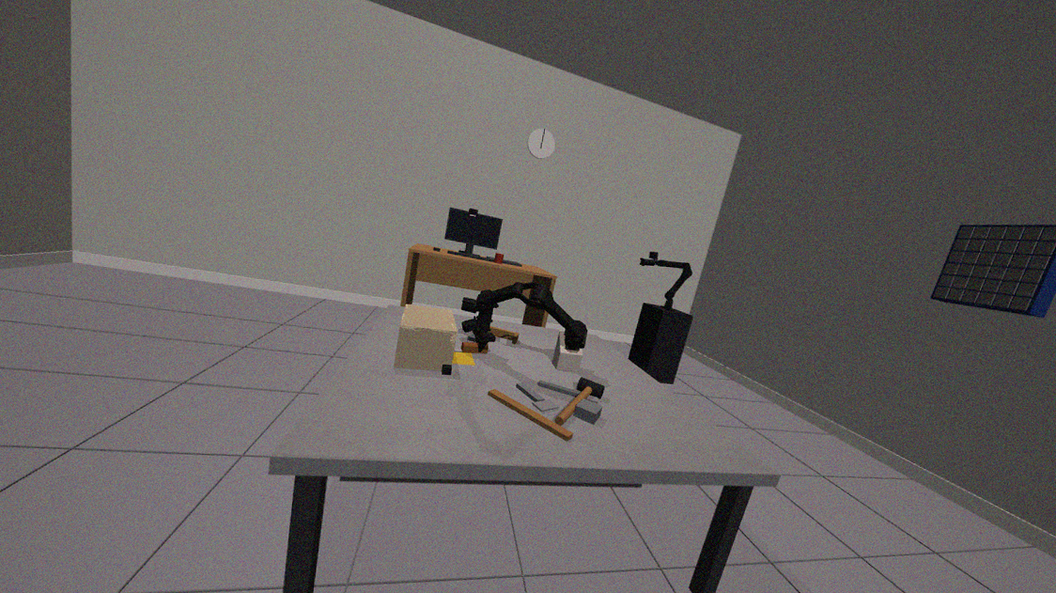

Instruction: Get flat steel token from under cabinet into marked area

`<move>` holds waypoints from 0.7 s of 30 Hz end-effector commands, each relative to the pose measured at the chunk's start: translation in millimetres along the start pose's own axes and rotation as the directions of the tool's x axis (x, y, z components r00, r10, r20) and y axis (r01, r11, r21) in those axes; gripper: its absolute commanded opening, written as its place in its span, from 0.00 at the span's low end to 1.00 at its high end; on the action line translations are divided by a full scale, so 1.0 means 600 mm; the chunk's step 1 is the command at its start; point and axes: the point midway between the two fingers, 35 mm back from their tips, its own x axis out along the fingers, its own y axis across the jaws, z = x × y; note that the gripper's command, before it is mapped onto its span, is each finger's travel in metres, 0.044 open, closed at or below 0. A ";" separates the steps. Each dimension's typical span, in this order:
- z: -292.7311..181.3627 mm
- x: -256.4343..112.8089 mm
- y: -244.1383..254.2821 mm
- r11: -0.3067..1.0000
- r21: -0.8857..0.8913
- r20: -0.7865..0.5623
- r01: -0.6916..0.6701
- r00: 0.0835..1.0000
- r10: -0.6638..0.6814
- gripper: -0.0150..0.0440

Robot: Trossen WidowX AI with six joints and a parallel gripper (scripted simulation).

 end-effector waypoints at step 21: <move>0.038 0.000 -0.005 1.000 0.002 0.003 0.003 1.000 -0.003 0.25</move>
